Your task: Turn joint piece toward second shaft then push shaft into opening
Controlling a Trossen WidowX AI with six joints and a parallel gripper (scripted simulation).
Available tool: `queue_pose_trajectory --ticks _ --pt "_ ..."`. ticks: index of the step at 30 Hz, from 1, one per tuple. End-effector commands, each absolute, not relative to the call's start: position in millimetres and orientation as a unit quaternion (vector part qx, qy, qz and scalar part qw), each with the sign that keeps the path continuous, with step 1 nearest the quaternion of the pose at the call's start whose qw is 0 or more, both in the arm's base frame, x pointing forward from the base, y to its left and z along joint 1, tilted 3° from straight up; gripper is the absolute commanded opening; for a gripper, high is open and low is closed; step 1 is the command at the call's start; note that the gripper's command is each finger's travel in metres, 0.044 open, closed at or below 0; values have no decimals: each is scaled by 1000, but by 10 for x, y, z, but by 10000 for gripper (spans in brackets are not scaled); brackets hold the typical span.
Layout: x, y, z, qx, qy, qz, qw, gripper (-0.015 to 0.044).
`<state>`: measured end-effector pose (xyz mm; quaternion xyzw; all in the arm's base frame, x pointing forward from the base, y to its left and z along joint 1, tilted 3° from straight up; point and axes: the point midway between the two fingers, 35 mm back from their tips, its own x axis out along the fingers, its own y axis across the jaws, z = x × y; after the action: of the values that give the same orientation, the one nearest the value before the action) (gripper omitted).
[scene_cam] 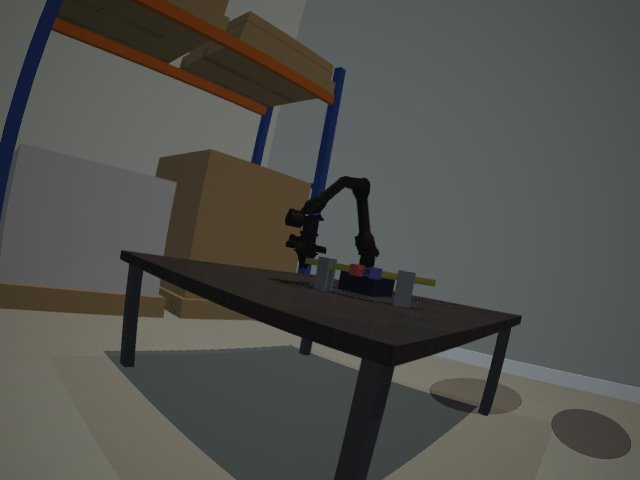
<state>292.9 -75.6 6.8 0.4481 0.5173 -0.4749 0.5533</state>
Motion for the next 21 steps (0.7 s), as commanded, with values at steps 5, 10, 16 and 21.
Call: queue_pose_trajectory --ticks 5,10,16,21 --pt "2929 -755 67 448 518 -475 553 251" --pt "2929 -755 67 448 518 -475 553 382" --pt "2929 -755 67 448 518 -475 553 440" --pt "2929 -755 67 448 518 -475 553 440"
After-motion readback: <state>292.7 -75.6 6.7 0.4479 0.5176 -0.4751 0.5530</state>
